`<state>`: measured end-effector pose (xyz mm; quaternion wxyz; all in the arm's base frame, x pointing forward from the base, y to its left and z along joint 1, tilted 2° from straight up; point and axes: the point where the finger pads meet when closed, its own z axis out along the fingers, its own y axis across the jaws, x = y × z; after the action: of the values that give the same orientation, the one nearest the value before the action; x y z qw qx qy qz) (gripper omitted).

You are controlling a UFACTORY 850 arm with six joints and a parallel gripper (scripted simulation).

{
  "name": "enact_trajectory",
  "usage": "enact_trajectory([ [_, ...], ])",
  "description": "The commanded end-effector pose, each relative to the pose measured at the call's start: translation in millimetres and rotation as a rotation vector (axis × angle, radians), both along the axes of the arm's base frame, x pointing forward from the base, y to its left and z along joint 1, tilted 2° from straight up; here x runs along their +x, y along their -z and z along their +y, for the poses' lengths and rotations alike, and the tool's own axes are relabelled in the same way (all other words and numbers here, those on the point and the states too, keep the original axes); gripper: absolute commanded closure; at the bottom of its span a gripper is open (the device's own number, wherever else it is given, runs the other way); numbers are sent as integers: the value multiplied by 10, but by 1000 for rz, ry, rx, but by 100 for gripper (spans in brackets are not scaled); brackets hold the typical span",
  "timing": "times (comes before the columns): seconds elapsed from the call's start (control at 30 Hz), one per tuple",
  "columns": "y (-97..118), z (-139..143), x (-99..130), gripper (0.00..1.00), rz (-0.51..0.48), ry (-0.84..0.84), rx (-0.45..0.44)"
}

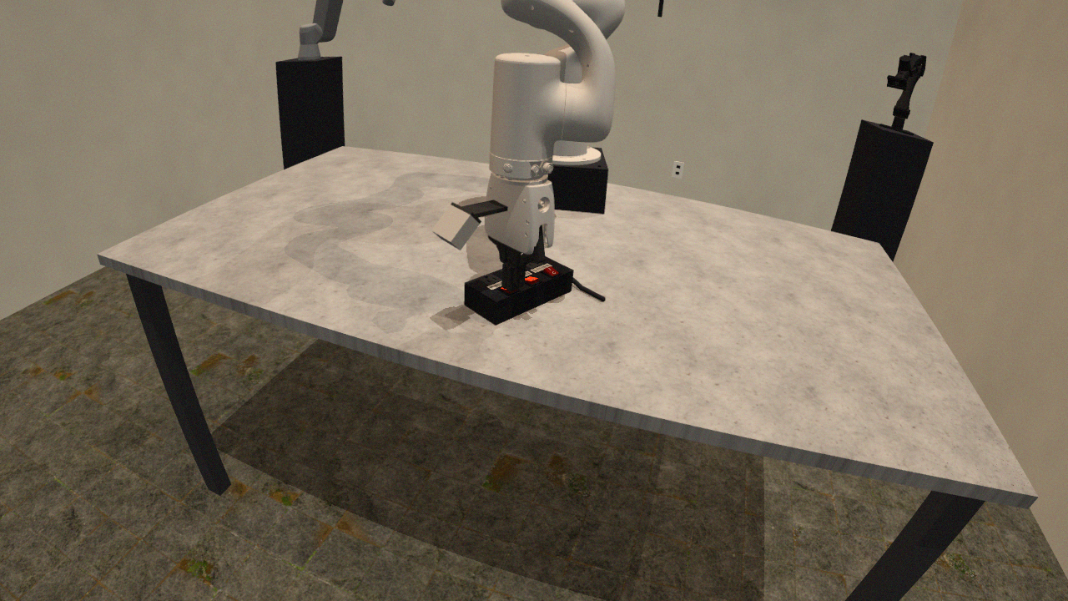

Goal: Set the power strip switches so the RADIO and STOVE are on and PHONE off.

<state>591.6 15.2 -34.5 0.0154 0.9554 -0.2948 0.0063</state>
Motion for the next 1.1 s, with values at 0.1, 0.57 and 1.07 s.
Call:
enact_trajectory([
  [0.1,14,0,10,100,-2,0,0],
  [0.57,63,-2,11,100,-2,0,0],
  [1.07,68,-2,11,100,-2,0,0],
])
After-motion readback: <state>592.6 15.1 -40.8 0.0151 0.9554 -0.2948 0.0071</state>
